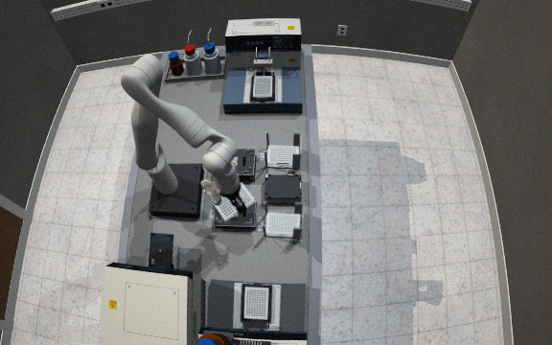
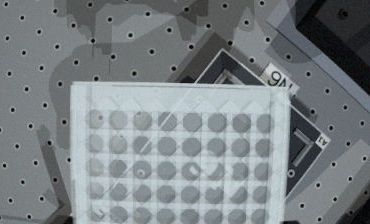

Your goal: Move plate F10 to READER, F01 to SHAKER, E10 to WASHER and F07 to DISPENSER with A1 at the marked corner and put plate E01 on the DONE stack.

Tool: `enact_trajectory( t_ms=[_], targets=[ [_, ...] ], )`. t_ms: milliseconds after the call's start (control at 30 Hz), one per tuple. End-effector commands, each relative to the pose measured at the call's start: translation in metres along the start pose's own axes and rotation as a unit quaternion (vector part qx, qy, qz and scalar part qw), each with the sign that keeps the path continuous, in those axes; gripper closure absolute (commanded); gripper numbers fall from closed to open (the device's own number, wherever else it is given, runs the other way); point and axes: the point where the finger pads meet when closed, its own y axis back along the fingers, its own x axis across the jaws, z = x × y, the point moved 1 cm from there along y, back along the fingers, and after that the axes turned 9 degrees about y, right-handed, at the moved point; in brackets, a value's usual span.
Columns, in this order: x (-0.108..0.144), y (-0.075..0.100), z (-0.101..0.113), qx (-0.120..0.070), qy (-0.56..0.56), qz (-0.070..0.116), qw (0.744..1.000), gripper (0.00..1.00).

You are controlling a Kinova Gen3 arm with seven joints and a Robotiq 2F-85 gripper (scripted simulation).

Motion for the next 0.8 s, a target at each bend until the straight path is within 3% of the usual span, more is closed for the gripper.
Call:
enact_trajectory(
  t_ms=[0,767],
  targets=[
    [-0.002,0.002,-0.016,-0.003,-0.001,-0.005,1.0,0.06],
    [0.007,0.002,-0.079,-0.001,0.096,-0.005,0.995,0.06]
  ],
)
